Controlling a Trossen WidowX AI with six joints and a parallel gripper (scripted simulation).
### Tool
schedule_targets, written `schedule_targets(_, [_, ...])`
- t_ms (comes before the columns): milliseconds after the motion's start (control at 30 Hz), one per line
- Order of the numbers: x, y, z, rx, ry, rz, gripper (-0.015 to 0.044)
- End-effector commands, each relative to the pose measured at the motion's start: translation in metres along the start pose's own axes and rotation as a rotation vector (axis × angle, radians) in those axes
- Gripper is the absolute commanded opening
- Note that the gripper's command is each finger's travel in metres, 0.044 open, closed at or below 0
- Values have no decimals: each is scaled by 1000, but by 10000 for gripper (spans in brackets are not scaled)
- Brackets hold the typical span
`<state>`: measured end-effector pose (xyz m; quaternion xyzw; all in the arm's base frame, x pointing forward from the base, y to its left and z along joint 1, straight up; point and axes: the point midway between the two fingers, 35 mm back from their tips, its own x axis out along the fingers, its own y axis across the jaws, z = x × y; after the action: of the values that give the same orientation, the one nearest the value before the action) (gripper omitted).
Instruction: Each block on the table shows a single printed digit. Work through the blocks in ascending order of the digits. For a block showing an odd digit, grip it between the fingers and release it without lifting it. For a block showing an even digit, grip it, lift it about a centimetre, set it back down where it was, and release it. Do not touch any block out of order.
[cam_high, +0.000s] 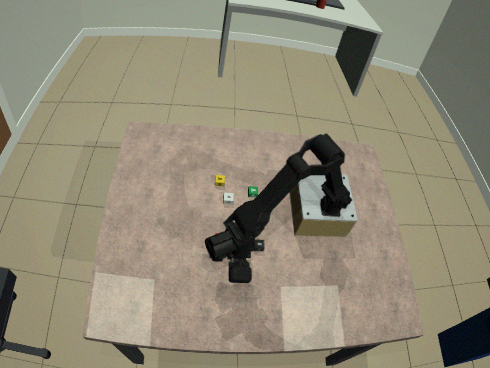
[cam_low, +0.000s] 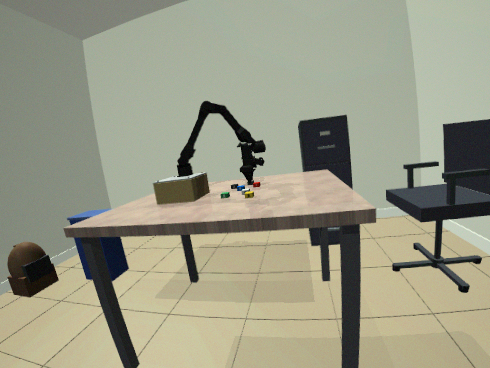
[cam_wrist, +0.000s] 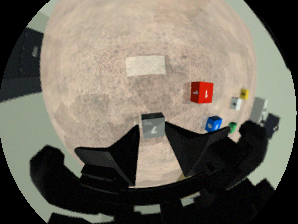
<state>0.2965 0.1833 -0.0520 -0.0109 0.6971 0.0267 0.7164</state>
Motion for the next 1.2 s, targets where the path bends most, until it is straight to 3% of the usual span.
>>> schedule_targets(0, [0,0,0,5,-1,-1,120])
schedule_targets(500, [0,0,0,5,-1,-1,120])
schedule_targets(867, [0,0,0,5,-1,-1,400])
schedule_targets(1167, [-36,0,0,5,-1,-1,400])
